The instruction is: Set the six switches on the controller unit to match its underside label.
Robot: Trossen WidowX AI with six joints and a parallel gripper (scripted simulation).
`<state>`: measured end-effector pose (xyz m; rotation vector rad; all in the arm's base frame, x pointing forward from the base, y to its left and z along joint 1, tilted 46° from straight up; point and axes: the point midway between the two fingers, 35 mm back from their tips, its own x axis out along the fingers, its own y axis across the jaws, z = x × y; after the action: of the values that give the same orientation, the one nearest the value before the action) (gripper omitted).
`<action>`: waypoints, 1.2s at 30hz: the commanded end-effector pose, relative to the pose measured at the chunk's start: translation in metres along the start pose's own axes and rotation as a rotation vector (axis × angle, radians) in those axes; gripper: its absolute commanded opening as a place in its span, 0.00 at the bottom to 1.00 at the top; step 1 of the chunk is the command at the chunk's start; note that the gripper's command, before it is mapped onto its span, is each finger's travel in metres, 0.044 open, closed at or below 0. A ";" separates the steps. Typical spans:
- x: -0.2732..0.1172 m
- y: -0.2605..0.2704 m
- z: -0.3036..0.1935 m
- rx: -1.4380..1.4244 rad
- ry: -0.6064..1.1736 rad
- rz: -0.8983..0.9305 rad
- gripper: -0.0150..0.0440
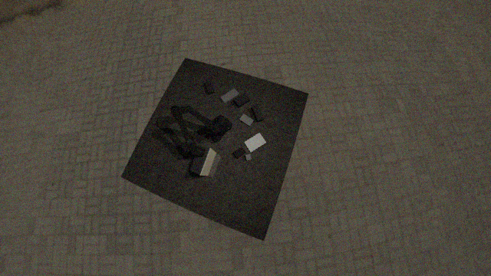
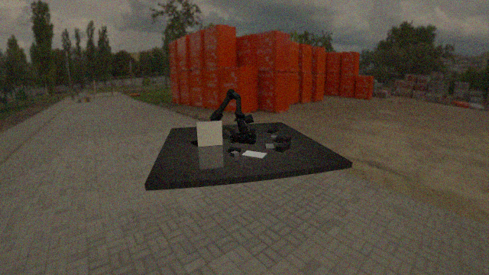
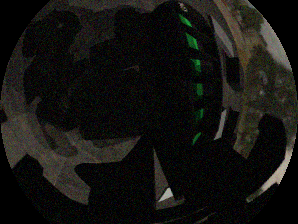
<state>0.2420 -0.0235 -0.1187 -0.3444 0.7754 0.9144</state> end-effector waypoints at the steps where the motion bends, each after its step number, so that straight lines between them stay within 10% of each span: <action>1: 0.000 -0.012 0.001 -0.018 0.005 -0.023 0.25; 36: 0.002 -0.017 0.000 -0.018 0.004 -0.024 0.25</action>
<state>0.2465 -0.0265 -0.1209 -0.3456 0.7784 0.9131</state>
